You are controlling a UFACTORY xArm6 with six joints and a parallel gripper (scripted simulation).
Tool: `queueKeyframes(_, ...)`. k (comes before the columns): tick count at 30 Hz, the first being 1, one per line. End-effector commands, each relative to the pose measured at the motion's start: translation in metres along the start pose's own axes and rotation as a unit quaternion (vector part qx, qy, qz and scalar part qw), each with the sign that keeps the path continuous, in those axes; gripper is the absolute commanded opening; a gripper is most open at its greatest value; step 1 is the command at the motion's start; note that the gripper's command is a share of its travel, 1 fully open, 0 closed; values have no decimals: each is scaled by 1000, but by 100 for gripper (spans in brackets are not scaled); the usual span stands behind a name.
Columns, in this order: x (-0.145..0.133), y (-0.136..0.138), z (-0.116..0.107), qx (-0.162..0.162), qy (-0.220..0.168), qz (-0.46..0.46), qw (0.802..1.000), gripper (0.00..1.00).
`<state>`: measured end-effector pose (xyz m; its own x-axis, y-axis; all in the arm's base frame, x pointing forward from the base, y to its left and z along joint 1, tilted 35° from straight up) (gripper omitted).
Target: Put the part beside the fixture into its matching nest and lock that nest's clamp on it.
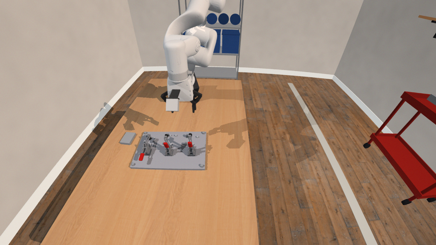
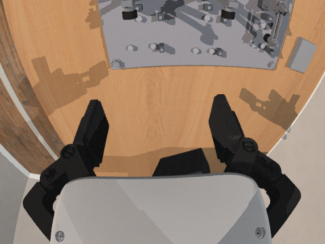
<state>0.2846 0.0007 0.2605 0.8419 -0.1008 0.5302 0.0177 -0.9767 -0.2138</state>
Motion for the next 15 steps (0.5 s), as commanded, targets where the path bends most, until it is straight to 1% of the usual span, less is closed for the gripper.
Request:
queueKeyframes(1,0,18,-1,3,1,-1,1000,100)
queueKeyframes(2,0,18,-1,3,1,-1,1000,100)
queueKeyframes(7,-2,45,-1,3,1,-1,1000,100)
queueKeyframes(15,-5,102,0,3,1,-1,1000,100)
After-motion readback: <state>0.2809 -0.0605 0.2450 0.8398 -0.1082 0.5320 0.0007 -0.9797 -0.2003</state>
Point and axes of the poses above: the point where the finger pads meet when closed, its own z axis out along the fingers, its own y axis across the jaws, x = y × z, the point moved 1 cm from there along -z, back along the fingers
